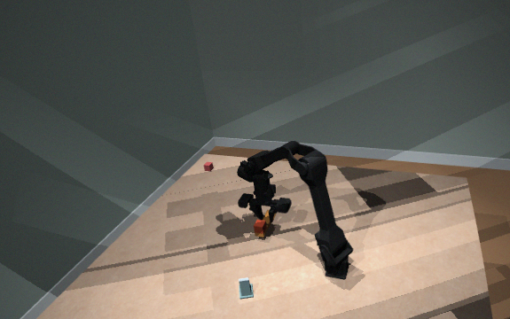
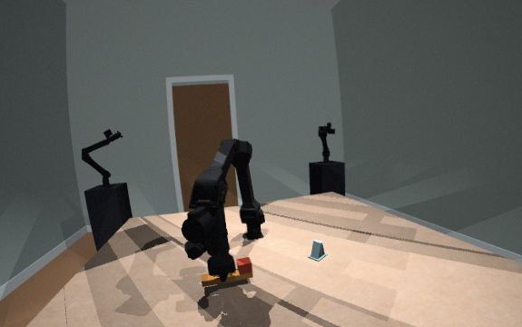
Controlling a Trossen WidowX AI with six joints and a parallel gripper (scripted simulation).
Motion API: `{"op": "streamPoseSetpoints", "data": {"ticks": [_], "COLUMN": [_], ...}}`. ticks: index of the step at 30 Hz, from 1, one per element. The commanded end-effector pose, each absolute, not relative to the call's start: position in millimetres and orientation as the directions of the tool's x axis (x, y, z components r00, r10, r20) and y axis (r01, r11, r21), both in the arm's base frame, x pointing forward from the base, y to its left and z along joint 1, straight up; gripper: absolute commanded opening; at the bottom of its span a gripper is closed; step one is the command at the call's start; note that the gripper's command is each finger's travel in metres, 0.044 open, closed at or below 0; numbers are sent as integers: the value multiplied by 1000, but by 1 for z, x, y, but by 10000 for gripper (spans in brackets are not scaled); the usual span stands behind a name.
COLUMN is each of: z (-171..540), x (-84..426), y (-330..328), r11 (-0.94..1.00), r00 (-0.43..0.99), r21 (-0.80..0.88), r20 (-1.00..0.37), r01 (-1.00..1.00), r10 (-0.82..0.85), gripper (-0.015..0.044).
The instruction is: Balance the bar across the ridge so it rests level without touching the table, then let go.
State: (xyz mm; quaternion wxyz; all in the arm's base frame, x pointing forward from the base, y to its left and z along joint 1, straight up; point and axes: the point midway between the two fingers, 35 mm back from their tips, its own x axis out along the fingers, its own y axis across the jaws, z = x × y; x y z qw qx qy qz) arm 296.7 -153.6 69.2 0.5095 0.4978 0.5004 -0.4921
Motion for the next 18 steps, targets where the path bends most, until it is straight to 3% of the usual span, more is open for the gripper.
{"op": "streamPoseSetpoints", "data": {"ticks": [1, 18], "z": [82, 126], "x": [299, 297], "y": [-155, -155], "r11": [19, 18], "r00": [25, 24], "r21": [25, 24], "r20": [-1000, -1000], "r01": [1000, 1000], "r10": [-10, -11], "gripper": [0, 0]}}
